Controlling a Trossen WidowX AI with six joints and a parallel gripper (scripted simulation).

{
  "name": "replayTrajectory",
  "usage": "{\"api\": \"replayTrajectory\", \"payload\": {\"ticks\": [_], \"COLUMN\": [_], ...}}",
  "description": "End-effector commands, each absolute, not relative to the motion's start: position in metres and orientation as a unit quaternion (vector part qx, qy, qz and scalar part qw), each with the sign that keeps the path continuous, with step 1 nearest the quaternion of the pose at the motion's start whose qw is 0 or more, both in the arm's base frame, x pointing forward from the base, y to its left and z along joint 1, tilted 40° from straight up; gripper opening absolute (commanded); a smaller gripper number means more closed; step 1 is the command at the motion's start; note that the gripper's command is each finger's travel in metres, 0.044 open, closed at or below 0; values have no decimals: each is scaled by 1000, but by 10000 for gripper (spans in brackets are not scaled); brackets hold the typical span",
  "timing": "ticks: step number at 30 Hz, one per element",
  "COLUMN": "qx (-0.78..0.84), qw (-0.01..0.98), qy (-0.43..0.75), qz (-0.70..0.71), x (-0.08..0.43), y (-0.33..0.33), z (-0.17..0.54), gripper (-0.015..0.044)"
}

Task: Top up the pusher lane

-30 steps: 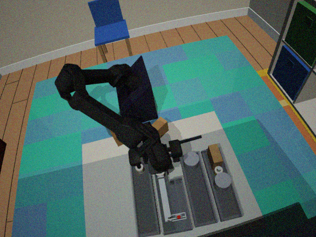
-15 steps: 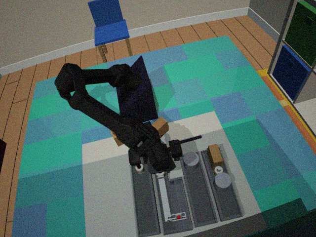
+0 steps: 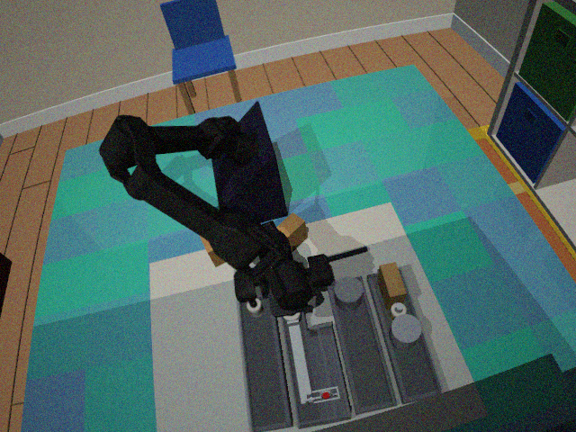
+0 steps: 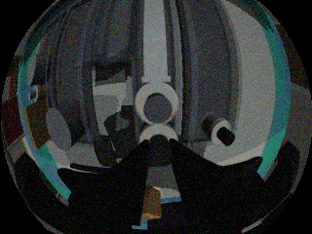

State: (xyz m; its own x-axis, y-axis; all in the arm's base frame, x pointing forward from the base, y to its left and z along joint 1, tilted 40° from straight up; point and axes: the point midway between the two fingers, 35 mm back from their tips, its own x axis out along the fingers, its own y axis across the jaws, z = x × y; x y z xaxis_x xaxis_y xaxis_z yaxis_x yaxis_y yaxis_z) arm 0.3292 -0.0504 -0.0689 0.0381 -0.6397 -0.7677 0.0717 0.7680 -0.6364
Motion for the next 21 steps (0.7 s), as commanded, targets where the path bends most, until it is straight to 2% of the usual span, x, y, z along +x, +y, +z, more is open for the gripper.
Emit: {"api": "replayTrajectory", "payload": {"ticks": [1, 16, 21], "qx": [-223, -223, -223], "qw": [684, 684, 684], "qy": [643, 643, 643], "qz": [-262, -262, -262], "x": [328, 328, 329], "y": [-51, -50, -50], "z": [-69, -69, -69], "gripper": [0, 0, 131]}}
